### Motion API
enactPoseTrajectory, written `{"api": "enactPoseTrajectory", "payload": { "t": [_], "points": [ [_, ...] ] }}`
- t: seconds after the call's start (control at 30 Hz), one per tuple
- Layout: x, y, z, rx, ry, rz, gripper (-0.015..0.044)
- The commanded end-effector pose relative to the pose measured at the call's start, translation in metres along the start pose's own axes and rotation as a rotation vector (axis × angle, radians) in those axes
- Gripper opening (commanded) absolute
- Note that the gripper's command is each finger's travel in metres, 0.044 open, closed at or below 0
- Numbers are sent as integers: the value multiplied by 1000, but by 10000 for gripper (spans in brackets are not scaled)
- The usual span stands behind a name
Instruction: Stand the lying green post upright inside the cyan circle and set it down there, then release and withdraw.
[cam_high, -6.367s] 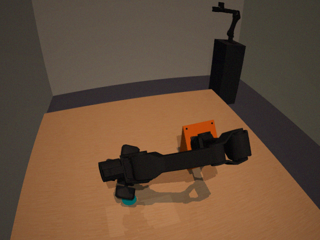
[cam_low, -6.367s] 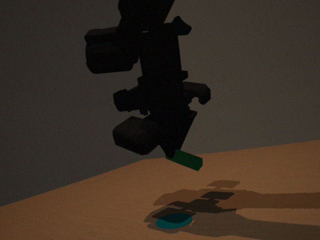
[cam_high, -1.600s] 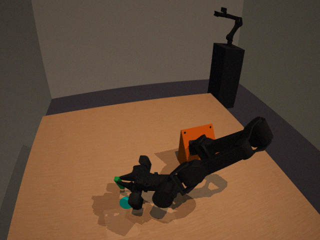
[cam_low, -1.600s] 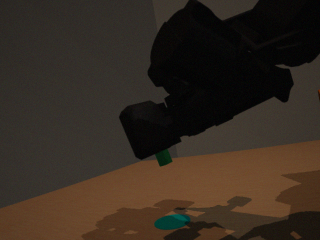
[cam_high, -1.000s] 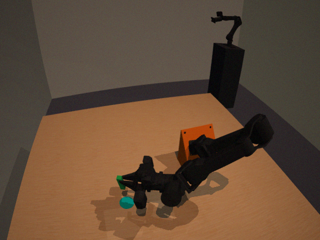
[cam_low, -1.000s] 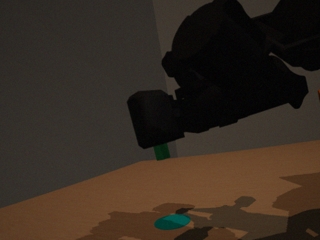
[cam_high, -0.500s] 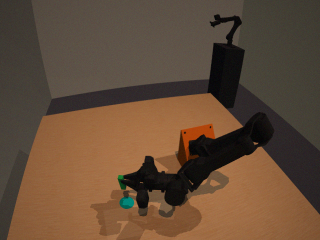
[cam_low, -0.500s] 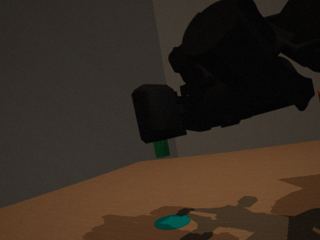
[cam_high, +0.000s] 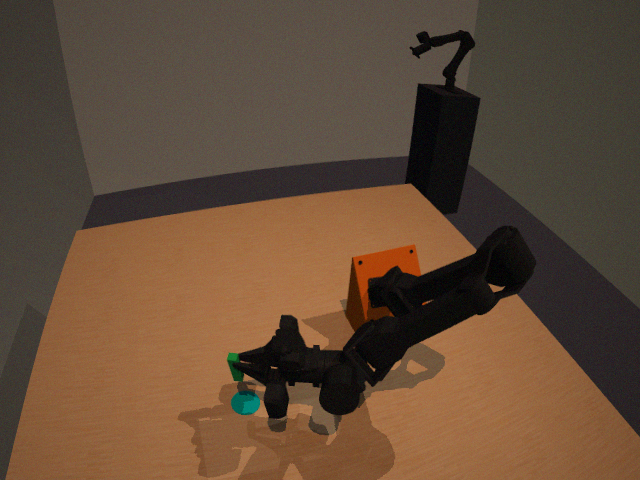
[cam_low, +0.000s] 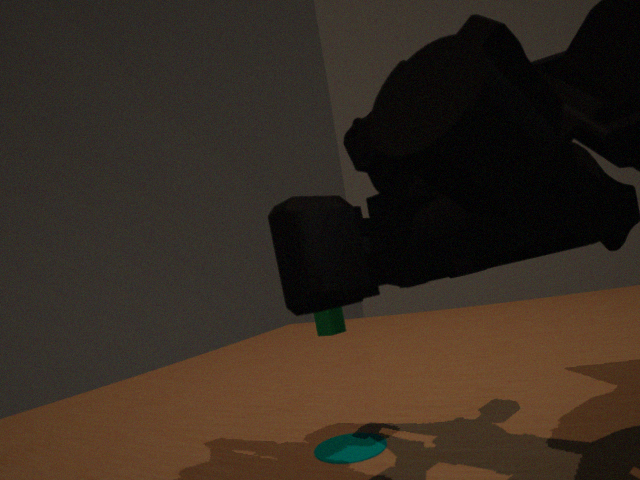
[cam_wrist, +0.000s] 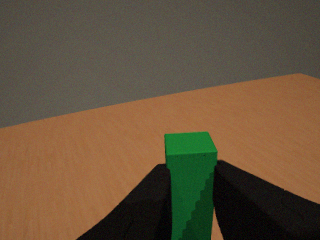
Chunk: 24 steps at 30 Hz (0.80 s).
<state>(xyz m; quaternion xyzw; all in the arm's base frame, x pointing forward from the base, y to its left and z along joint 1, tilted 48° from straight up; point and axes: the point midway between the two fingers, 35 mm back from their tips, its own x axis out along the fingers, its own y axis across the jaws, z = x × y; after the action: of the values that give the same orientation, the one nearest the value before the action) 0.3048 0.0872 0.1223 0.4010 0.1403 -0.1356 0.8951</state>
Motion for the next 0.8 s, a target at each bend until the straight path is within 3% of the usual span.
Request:
{"api": "enactPoseTrajectory", "payload": {
  "t": [0.0,0.77],
  "points": [
    [2,1,-11,4,-2,-4,23],
    [5,-3,-75,2,-4,-1,23]
  ]
}}
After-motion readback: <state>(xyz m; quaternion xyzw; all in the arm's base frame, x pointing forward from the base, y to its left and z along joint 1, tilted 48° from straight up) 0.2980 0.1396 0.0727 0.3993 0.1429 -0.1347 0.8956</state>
